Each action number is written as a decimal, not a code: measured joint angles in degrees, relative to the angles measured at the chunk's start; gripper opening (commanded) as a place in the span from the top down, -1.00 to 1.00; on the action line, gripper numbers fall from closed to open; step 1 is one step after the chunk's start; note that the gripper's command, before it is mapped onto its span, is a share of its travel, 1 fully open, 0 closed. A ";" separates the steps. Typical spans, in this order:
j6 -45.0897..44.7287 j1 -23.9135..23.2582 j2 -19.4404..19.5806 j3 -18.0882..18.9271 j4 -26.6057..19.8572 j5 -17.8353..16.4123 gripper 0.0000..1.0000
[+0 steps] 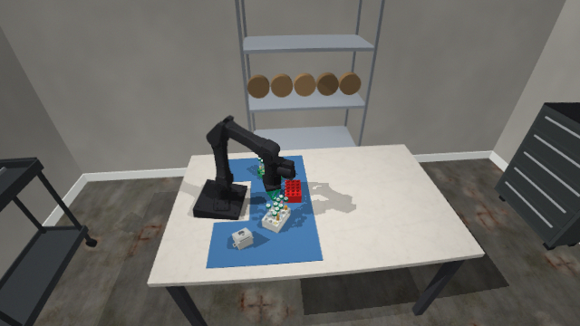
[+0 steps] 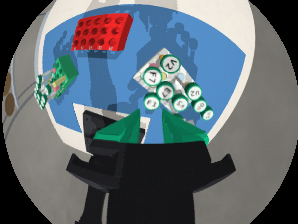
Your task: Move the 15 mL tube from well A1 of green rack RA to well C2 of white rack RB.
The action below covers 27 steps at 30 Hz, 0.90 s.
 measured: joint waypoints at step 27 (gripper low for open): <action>0.13 0.13 -0.17 -2.08 2.91 0.02 0.40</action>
